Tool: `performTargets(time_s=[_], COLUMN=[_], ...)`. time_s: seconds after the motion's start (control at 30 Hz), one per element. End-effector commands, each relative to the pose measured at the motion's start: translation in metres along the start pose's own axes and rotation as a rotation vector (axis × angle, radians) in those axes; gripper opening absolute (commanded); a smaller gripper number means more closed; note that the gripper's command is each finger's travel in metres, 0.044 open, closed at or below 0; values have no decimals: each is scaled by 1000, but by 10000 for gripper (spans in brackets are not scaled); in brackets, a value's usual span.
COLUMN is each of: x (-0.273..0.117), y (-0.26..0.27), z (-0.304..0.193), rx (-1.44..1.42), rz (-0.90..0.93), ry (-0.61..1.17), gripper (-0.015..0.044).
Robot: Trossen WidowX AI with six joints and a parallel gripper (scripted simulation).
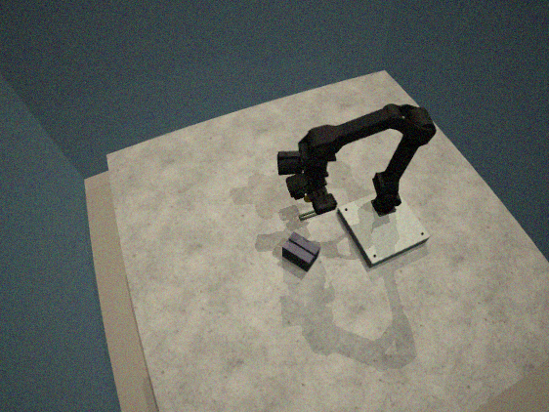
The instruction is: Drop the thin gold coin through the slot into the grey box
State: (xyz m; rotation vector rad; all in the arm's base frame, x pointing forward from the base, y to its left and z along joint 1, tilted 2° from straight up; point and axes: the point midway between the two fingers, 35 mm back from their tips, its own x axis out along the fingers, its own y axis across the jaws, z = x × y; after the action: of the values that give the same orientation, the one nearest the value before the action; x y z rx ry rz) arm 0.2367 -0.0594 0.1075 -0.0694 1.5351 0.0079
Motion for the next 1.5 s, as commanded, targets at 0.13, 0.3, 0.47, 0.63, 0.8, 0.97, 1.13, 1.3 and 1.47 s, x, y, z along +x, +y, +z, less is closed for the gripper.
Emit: performTargets(time_s=[0.13,0.3,0.47,0.63,0.8,0.97,1.13,1.3,1.47], x=[-9,-9,-9,-9,-9,-10,-10,-10,-10], y=[-1,-2,-3,-3,-4,-5,-5,-3,4], z=[-1,0,1,3,4,5,5,8,15], rx=[79,253,426,600,774,942,965,964,960], rz=[-6,-6,-6,-6,-6,-6,-5,-5,-4], ry=[-1,-2,-3,-3,-4,-5,-5,-5,-6], gripper=[0,0,0,0,0,0,0,0,0])
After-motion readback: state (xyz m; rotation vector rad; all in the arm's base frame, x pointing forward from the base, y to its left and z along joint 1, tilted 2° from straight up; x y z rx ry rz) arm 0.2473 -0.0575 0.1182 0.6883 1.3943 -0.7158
